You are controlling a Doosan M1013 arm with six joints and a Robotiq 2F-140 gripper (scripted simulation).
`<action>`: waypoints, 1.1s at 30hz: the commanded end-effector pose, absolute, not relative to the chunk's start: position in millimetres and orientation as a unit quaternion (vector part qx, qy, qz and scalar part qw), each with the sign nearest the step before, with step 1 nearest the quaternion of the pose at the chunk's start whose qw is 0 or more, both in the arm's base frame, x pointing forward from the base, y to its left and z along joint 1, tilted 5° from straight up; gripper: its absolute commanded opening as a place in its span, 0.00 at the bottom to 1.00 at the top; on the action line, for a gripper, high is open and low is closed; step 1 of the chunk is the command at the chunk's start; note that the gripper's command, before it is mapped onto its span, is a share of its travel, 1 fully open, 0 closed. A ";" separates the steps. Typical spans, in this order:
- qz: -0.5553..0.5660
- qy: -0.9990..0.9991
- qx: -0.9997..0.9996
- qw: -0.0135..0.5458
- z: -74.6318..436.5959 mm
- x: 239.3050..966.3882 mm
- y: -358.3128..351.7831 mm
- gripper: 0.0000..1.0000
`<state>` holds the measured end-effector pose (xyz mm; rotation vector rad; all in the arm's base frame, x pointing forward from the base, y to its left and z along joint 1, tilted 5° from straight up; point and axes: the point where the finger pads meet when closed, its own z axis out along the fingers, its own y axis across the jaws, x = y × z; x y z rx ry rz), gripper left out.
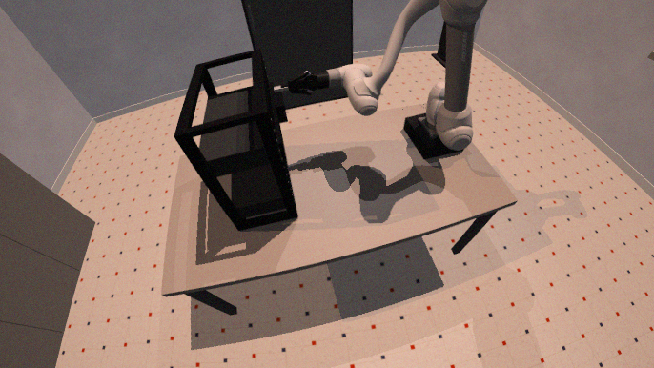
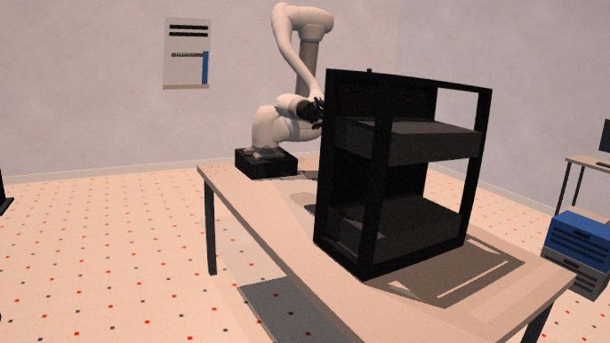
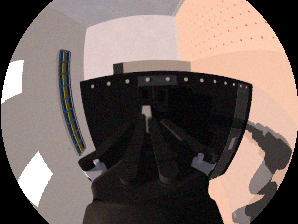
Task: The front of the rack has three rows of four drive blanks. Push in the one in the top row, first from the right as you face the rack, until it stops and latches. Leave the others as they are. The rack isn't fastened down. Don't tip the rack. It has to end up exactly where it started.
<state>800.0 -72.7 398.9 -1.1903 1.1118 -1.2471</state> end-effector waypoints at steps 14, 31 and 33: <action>-0.520 0.463 -0.496 0.519 399.2 803.0 -72.5 0.00; -0.520 0.463 -0.496 0.519 399.2 804.1 -72.5 0.00; -0.520 0.463 -0.496 0.519 399.2 804.1 -72.5 0.00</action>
